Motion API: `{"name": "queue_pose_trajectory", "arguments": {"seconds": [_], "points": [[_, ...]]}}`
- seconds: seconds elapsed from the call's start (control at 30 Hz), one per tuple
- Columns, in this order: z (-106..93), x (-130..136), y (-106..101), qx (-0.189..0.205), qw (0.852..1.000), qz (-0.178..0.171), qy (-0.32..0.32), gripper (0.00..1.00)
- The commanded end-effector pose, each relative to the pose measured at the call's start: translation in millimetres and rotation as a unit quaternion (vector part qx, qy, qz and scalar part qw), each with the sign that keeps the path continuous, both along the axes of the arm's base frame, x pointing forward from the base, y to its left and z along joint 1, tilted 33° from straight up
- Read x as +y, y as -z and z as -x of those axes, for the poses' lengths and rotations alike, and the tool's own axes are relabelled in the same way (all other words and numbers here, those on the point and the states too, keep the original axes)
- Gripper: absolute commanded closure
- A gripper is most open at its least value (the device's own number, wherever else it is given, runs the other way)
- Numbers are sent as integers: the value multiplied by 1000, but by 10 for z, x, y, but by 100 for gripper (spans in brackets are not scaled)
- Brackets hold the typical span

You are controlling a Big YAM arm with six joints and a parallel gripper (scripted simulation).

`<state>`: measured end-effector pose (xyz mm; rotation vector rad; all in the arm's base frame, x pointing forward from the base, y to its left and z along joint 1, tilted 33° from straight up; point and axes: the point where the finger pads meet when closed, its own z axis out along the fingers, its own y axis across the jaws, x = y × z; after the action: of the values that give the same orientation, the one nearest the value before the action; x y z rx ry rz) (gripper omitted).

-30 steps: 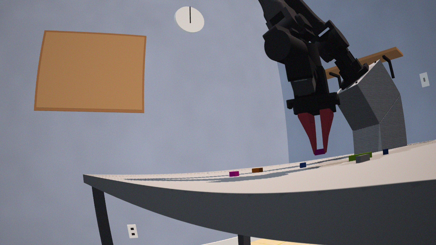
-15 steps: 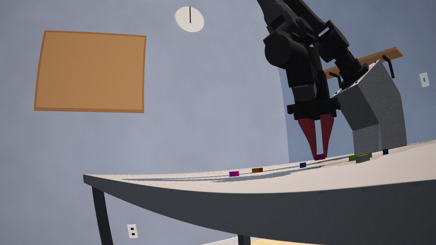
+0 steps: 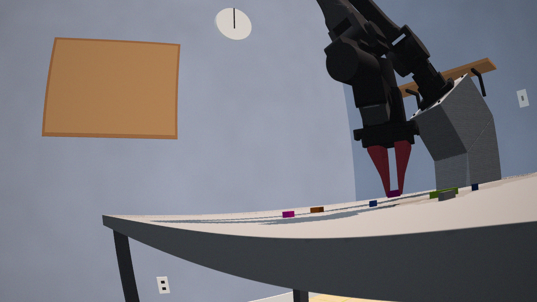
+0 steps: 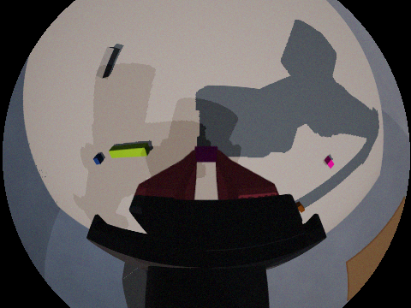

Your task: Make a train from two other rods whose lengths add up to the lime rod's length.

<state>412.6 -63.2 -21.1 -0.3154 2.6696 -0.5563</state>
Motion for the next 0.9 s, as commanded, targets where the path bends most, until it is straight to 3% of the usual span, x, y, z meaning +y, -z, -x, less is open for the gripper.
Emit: {"name": "queue_pose_trajectory", "arguments": {"seconds": [0.0, 0.87], "points": [[-57, -20, -73, -11, 1000, 1, -2, 86], [-73, 9, -66, -9, 1000, 2, -6, 86]]}}
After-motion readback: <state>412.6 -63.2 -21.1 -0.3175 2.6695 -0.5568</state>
